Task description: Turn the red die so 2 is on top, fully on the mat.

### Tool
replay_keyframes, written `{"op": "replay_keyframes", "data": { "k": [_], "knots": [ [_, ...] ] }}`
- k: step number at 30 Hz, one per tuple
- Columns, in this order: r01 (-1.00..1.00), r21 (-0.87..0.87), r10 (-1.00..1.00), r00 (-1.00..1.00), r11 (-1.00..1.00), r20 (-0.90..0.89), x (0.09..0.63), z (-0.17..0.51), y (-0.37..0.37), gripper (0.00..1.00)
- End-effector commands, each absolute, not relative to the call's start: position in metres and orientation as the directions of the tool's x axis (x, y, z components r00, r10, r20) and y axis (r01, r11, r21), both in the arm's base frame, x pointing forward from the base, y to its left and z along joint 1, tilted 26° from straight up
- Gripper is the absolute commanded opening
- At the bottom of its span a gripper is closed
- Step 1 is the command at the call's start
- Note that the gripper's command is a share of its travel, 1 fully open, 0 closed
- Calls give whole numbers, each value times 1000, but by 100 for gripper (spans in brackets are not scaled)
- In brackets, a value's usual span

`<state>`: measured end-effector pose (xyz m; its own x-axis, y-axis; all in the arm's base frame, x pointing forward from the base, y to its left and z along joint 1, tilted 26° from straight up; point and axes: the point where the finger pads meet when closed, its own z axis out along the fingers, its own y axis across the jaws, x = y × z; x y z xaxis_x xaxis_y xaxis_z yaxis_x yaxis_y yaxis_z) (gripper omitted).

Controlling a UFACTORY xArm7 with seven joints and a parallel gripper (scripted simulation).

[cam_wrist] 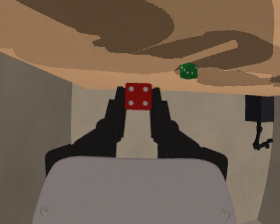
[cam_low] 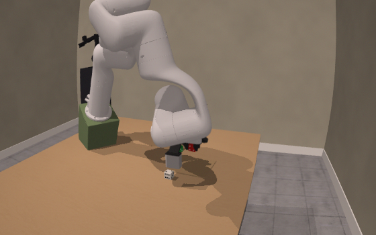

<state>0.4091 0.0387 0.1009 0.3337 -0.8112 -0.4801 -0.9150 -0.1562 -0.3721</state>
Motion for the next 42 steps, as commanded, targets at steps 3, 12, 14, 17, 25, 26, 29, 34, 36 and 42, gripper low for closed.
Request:
{"op": "replay_keyframes", "data": {
  "k": [3, 12, 14, 17, 25, 26, 29, 34, 36, 42],
  "knots": [
    [-914, -373, -811, 335, -157, -479, 412, 96, 38, 21],
    [-914, -373, -811, 335, -157, -479, 417, 83, 35, 21],
    [-914, -373, -811, 335, -157, -479, 418, 82, 35, 21],
    [-914, -373, -811, 335, -157, -479, 420, 77, 34, 21],
    [-914, -373, -811, 335, -157, -479, 426, 65, 32, 21],
    [-914, -373, -811, 335, -157, -479, 426, 64, 31, 21],
    [-914, -373, -811, 335, -157, -479, 427, 61, 31, 21],
    [-914, -373, -811, 335, -157, -479, 429, 57, 30, 21],
    [-914, -373, -811, 335, -157, -479, 430, 56, 30, 21],
    [-914, -373, -811, 335, -157, -479, 431, 53, 29, 21]
  ]
}}
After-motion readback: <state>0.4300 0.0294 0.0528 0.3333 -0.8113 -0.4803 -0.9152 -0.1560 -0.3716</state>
